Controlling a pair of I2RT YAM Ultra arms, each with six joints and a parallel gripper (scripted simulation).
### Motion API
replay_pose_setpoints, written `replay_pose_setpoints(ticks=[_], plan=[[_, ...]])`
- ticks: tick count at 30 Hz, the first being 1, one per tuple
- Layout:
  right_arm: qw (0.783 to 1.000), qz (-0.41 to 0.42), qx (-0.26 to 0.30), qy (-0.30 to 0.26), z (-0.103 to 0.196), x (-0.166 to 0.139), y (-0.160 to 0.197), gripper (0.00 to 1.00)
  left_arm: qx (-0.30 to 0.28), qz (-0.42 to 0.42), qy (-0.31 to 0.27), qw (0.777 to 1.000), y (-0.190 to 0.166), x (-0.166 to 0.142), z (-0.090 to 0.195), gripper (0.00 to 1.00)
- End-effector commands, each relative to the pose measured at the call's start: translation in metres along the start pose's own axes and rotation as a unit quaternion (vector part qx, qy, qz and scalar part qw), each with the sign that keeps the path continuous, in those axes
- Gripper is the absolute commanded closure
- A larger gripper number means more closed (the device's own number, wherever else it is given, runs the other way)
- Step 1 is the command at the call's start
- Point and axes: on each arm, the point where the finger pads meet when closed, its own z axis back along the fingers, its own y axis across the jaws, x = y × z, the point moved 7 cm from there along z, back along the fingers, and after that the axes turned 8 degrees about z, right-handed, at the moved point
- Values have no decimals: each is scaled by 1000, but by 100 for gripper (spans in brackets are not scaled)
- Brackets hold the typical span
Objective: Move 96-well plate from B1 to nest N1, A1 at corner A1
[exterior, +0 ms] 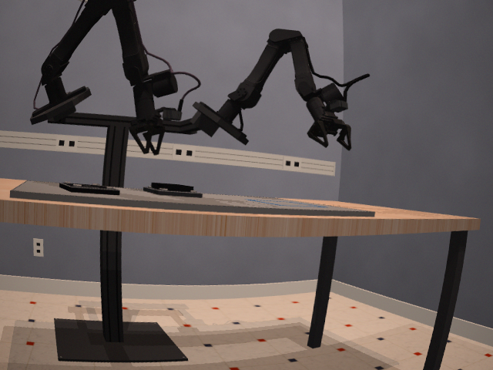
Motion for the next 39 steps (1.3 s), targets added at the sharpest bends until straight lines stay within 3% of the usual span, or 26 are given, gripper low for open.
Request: replay_pose_setpoints(ticks=[1, 10, 16, 19, 31, 33, 39], plan=[[999, -7, 0, -46, 8, 28, -2, 0, -45, -16, -29, 998, 2, 12, -7, 0], [999, -7, 0, -46, 8, 28, -2, 0, -32, -11, -29, 999, 10, 14, -8, 0], [999, -33, -9, -17, 6, 18, -1, 0, -62, -42, -14, 997, -1, 12, -4, 0], [997, -79, -15, 4, 1, 18, 0, 0, -113, -90, 9, 989, -23, 9, 3, 0], [964, -255, -38, 61, -18, 40, -2, 0, -310, -273, 24, 910, -105, 13, 57, 0], [964, -255, -38, 61, -18, 40, -2, 0, -310, -273, 24, 910, -105, 13, 57, 0], [933, -346, -46, 93, -28, 51, -5, 0, -407, -359, 10, 840, -137, 11, 99, 0]])
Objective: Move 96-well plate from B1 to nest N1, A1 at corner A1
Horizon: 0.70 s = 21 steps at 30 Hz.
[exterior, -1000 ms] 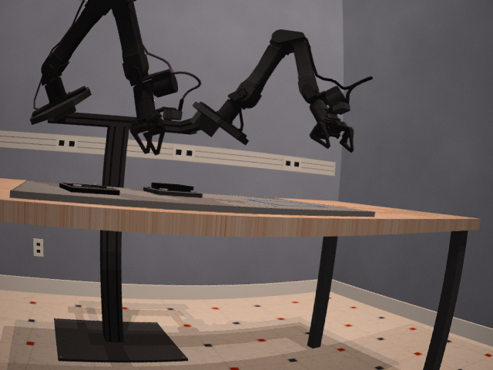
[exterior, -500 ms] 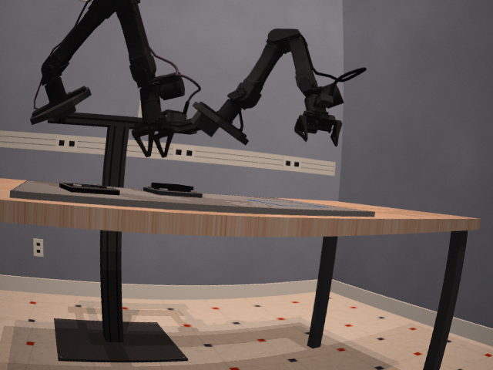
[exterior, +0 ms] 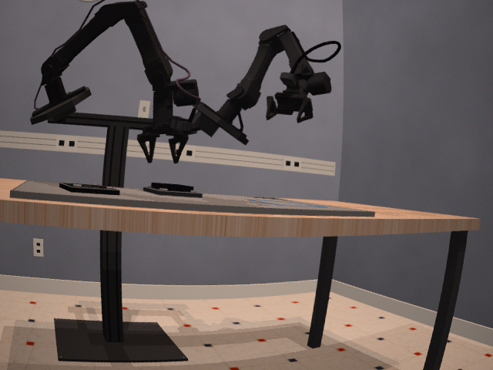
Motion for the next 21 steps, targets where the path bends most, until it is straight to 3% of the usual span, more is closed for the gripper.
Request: replay_pose_setpoints(ticks=[1, 9, 21], plan=[[997, -73, -20, 25, 4, 12, 4, 0, -84, -86, -14, 993, -25, 25, 22, 0], [983, -174, -31, 57, -6, 27, 10, 0, -182, -196, -44, 963, -73, 44, 47, 0], [978, -201, -24, 45, -8, 45, 16, 0, -184, -227, -55, 955, -80, 53, 54, 0]])
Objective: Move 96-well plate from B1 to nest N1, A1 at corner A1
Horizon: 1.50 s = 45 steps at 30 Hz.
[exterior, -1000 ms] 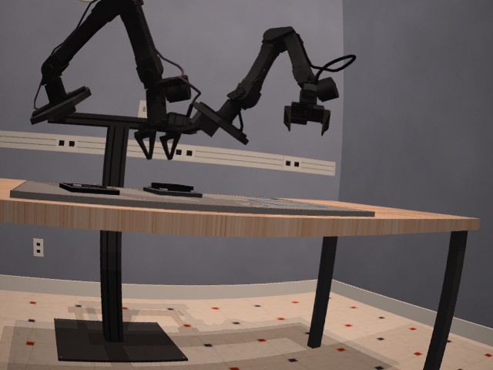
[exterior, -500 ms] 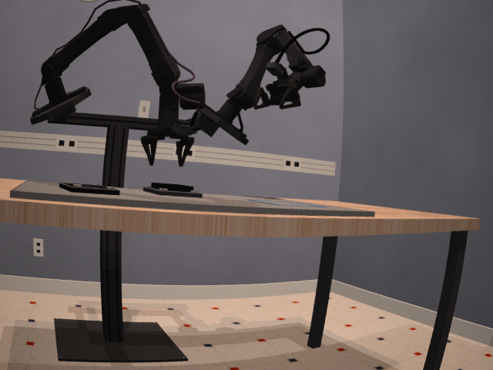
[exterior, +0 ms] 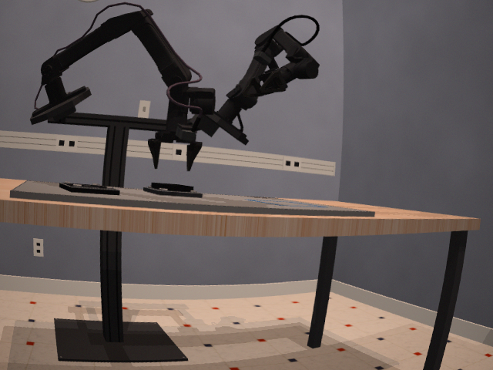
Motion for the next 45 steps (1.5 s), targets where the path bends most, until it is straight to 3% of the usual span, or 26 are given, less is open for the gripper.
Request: replay_pose_setpoints(ticks=[1, 38, 45], plan=[[1000, -11, 5, -8, 13, 10, 6, 0, 12, -23, -12, 1000, 3, 12, 12, 0], [1000, -11, 3, -10, -41, 13, 4, 0, 9, -19, -11, 1000, 3, 10, 11, 0], [1000, -11, 7, -14, -38, 15, 6, 0, 9, -19, -11, 1000, 3, 10, 11, 0]])
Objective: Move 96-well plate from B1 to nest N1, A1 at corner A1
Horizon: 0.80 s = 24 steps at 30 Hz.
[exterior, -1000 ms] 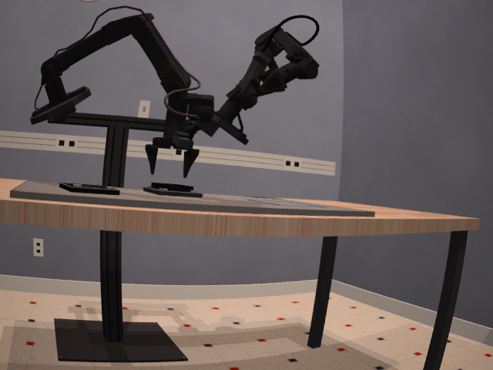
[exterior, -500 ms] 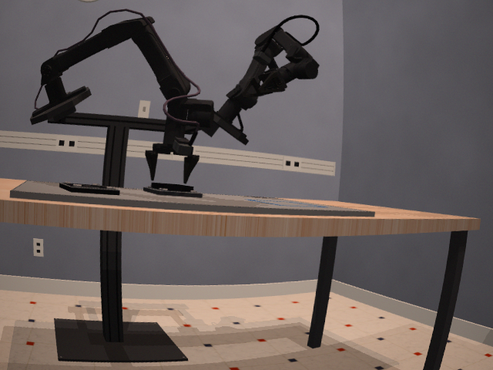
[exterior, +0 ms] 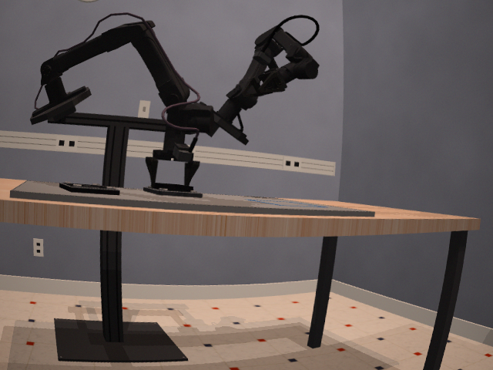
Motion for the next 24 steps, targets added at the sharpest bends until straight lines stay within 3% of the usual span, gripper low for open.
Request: replay_pose_setpoints(ticks=[1, 5, 22, 23, 24], plan=[[1000, 0, 10, -26, 12, 13, 9, 0, 16, -17, -11, 1000, 6, 10, 11, 0], [1000, 0, 10, -26, 12, 13, 9, 0, 16, -17, -11, 1000, 6, 10, 11, 0], [1000, 3, 4, -21, 13, 5, 4, 21, 16, -17, -11, 1000, 6, 10, 11, 0], [1000, 1, 7, -23, 13, 5, 5, 33, 16, -17, -11, 1000, 6, 10, 11, 0], [1000, 1, 6, -23, 13, 5, 5, 21, 16, -17, -11, 1000, 6, 10, 11, 0]])
